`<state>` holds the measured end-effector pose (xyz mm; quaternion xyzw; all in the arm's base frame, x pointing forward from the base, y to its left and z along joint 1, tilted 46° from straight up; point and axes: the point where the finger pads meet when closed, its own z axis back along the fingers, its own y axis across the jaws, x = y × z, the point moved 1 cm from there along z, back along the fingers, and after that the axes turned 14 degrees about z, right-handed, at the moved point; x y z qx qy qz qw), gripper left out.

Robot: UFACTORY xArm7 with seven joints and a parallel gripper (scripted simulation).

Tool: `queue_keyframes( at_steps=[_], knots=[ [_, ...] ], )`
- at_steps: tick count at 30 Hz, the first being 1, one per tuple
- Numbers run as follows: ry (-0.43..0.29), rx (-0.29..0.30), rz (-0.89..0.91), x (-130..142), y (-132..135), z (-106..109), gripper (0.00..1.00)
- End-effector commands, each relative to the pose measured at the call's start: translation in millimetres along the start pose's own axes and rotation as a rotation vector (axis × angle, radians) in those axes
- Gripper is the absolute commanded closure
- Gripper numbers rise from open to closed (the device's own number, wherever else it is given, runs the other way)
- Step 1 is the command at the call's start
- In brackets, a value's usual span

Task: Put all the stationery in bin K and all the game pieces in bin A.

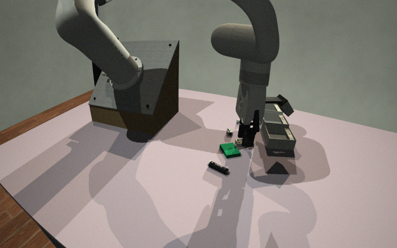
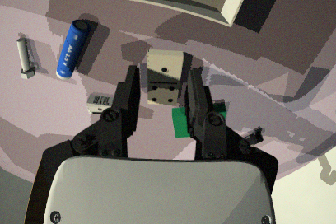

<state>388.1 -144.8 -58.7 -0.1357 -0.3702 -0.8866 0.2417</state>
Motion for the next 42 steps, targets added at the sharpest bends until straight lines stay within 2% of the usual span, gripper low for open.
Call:
queue_keyframes(
  at_steps=[1,13,14,42],
  knots=[
    [0.004,0.0,0.0,-1.3,-0.1,-1.9,0.59],
    [0.004,0.0,0.0,-1.2,-0.1,-1.9,0.59],
    [0.004,0.0,0.0,-1.2,-0.1,-1.9,1.0],
    [0.004,0.001,0.0,-1.2,-0.1,-1.8,1.0]
  ],
)
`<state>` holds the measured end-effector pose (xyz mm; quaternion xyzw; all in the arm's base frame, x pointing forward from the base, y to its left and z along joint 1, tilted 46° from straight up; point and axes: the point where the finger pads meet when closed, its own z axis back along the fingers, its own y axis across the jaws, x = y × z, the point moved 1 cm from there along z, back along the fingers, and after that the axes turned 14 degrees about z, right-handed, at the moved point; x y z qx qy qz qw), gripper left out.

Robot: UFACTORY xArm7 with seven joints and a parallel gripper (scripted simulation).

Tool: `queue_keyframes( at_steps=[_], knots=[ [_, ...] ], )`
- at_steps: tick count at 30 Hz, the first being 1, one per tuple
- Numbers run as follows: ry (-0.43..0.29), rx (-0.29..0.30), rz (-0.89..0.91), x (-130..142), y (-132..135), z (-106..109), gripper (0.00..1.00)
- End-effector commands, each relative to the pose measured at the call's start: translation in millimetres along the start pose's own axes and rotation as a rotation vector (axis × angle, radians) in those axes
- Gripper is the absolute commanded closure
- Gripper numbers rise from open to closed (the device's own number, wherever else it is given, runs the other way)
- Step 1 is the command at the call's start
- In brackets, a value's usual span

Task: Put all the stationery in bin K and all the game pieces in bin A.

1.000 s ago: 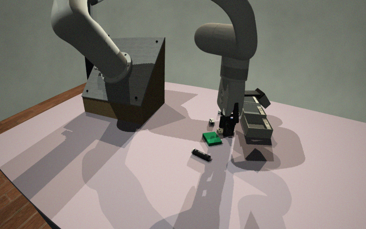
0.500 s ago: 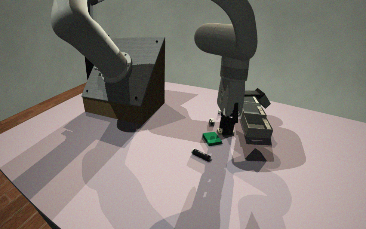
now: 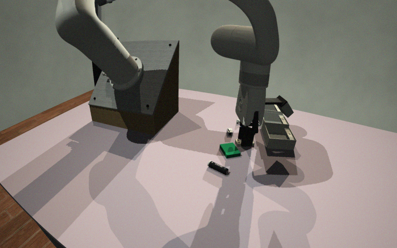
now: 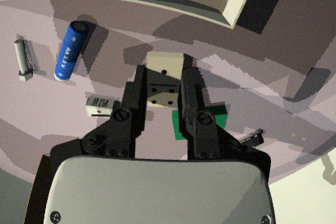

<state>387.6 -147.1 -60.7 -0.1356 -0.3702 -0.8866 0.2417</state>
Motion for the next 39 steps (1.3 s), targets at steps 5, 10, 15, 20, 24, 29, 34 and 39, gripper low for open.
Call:
queue_keyframes(
  at_steps=[5,10,15,20,24,29,34,39],
  knots=[
    [0.004,0.0,0.001,-1.5,-0.1,7.9,1.0],
    [0.004,0.0,0.001,-1.5,-0.1,24.6,1.0],
    [0.004,0.0,0.001,-1.5,-0.1,41.3,1.0],
    [0.004,0.0,0.001,-1.5,-0.1,51.3,1.0],
    [0.004,0.0,0.001,-1.5,-0.1,61.3,1.0],
    [0.004,0.0,0.001,-1.5,-0.1,61.3,1.0],
    [0.004,0.0,0.001,-1.5,-0.1,61.3,1.0],
    [0.004,0.0,0.001,-1.5,-0.1,61.3,1.0]
  ],
)
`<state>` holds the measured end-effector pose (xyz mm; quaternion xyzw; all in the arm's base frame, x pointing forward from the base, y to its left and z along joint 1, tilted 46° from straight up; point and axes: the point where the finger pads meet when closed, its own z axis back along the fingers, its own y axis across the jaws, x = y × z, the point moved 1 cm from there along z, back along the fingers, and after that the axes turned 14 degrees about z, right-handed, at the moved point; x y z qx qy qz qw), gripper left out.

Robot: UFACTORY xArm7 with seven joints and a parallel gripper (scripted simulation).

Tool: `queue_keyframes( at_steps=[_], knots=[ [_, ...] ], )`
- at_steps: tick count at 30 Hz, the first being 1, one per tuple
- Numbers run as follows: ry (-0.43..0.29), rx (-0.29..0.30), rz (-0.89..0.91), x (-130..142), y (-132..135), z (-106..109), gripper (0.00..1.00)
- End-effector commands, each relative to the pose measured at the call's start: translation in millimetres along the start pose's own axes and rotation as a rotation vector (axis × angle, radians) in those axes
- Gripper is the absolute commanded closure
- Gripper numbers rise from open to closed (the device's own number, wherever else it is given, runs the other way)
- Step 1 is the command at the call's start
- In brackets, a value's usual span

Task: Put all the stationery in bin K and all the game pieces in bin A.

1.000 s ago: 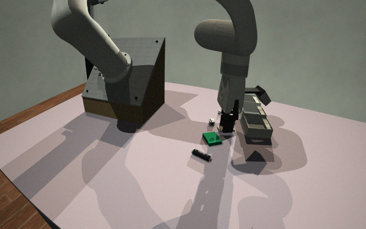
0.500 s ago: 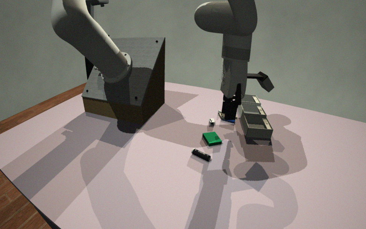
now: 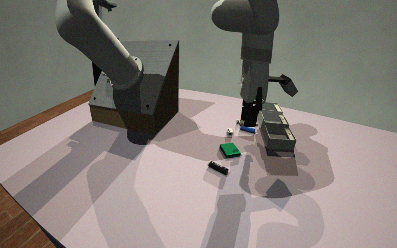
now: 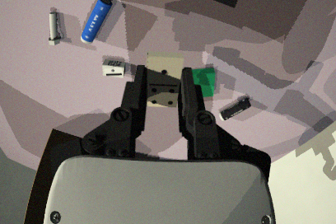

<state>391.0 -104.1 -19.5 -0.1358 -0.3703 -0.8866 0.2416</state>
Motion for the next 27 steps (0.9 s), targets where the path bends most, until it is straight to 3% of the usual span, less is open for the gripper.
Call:
queue_keyframes(
  at_steps=[1,5,12,20,27],
  knots=[
    [0.004,0.0,0.001,-1.5,-0.1,5.6,1.0],
    [0.004,0.0,0.001,-1.5,-0.1,8.2,1.0],
    [0.005,0.0,0.001,-40.4,-16.3,8.4,1.0],
    [0.005,0.0,0.0,-62.9,-25.8,8.5,1.0],
    [0.008,0.002,0.262,-101.7,-42.0,8.8,1.0]
  ],
)
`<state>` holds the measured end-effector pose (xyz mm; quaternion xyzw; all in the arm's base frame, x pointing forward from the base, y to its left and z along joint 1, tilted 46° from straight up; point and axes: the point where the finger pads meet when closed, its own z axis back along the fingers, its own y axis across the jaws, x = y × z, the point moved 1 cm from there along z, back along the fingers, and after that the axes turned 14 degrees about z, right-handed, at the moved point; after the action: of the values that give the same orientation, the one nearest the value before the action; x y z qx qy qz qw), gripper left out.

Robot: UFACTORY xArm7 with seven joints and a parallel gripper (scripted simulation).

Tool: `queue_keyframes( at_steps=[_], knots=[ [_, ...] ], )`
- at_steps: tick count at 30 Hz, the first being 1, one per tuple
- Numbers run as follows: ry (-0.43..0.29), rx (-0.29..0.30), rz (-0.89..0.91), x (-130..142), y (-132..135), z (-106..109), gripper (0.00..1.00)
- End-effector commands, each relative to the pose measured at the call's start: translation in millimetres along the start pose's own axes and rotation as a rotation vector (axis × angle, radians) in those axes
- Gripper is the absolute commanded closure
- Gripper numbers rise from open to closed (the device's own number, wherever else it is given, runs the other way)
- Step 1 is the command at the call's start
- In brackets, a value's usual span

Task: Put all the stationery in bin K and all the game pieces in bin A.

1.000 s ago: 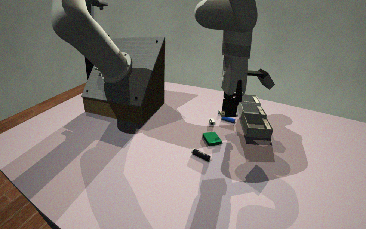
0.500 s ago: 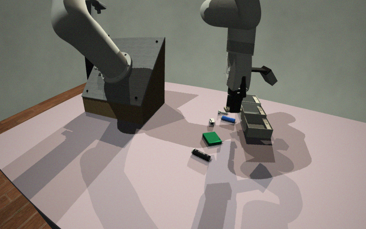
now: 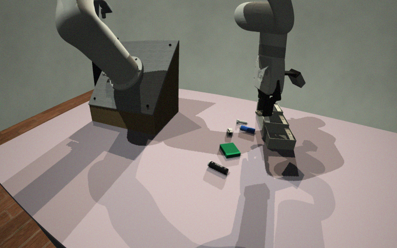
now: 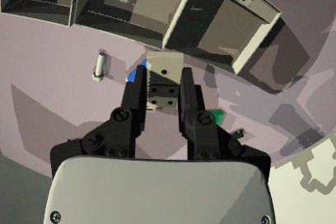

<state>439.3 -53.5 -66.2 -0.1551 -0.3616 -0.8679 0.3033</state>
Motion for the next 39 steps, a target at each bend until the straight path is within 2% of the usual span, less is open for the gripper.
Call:
queue_keyframes(
  at_steps=[1,4,5,9,19,21,22,36,38,39],
  knots=[
    [-0.001,-0.004,0.157,-31.5,-7.3,1.2,1.0],
    [0.001,-0.003,0.188,-37.3,-8.9,1.2,1.0],
    [0.003,-0.003,0.275,-43.1,-10.4,1.2,1.0],
    [0.008,0.001,0.364,-62.4,-15.5,1.1,1.0],
    [0.013,0.008,0.665,-62.3,-15.6,1.2,1.0],
    [0.013,0.008,0.665,-62.3,-15.6,1.2,1.0],
    [0.012,0.009,0.751,-62.3,-15.6,1.2,1.0],
    [0.004,0.002,1.143,-62.2,-15.8,1.2,1.0],
    [0.004,0.002,1.143,-62.2,-15.8,1.2,1.0],
    [0.0,-0.006,1.228,-62.3,-15.8,1.2,1.0]
  ],
)
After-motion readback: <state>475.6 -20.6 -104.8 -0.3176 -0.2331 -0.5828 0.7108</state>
